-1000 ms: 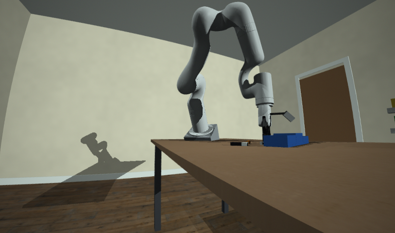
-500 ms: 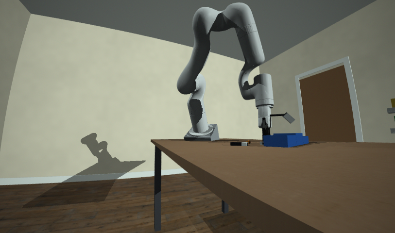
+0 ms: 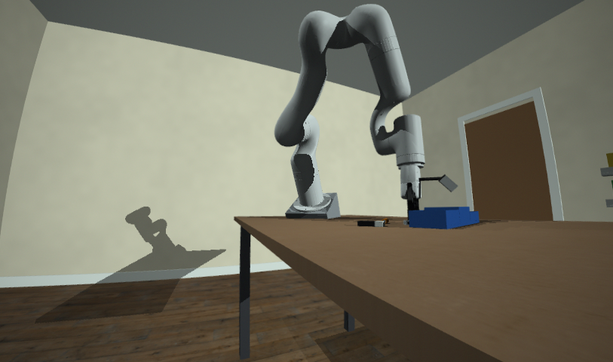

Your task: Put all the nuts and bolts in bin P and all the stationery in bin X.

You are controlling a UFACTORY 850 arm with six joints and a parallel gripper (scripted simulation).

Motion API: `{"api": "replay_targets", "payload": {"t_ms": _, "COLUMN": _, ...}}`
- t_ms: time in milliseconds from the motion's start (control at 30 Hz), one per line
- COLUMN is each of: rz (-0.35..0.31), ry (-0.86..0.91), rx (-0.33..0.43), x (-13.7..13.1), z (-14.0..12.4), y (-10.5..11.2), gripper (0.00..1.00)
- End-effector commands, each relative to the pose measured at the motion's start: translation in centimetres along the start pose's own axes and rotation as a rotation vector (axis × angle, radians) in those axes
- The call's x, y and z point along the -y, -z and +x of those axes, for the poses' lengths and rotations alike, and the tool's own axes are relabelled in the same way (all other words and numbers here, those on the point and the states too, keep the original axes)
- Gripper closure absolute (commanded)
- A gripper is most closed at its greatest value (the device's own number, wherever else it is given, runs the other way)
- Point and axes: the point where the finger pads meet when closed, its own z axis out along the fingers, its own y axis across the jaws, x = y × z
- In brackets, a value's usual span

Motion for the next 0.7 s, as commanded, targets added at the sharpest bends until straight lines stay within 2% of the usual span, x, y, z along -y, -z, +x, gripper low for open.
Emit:
{"api": "replay_targets", "payload": {"t_ms": 0, "rz": 0.000, "ry": 0.000, "rx": -0.001, "x": -0.01, "z": 0.07, "y": 0.04, "gripper": 1.00}}
{"api": "replay_targets", "payload": {"t_ms": 667, "rz": 0.000, "ry": 0.000, "rx": -0.001, "x": 0.00, "z": 0.06, "y": 0.37, "gripper": 1.00}}
